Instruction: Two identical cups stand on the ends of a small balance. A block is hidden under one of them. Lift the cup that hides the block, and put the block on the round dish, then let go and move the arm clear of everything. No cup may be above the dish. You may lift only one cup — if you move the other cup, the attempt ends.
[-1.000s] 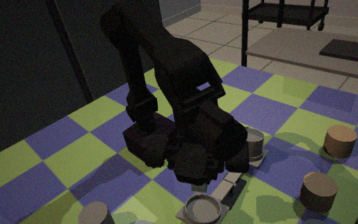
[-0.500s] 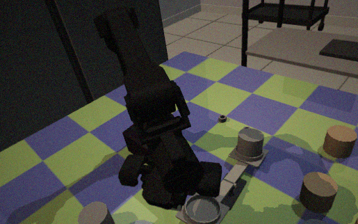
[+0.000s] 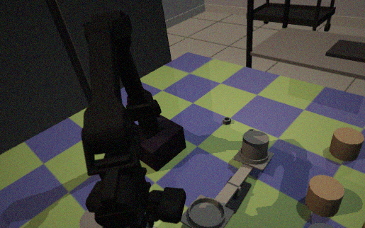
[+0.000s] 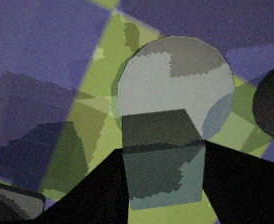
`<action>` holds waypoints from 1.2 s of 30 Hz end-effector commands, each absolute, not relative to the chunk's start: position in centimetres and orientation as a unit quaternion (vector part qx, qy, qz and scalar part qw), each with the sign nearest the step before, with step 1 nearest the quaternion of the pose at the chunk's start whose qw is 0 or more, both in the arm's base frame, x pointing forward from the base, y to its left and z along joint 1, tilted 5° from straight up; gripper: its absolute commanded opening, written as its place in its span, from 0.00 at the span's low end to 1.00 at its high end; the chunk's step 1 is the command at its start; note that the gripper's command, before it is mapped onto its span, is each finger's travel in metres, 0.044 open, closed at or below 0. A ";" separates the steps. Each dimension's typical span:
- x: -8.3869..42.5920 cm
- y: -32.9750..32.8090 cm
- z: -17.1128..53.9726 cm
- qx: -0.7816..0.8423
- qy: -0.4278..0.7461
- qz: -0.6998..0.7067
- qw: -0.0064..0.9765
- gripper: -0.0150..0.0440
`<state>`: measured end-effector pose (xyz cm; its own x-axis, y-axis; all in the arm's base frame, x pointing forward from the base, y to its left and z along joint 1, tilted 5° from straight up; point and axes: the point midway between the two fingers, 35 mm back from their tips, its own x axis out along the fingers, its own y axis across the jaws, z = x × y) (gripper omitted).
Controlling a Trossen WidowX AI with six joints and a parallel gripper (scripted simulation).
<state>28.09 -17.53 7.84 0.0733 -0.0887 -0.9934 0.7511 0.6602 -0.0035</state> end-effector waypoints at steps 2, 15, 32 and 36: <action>26.4 -19.2 6.1 0.272 0.610 -0.303 0.680 0.25; 26.2 -20.1 2.0 0.271 0.610 -0.303 0.680 0.25; 26.3 -20.3 0.1 0.271 0.610 -0.303 0.680 0.25; 26.3 -20.3 -0.5 0.271 0.610 -0.303 0.680 0.25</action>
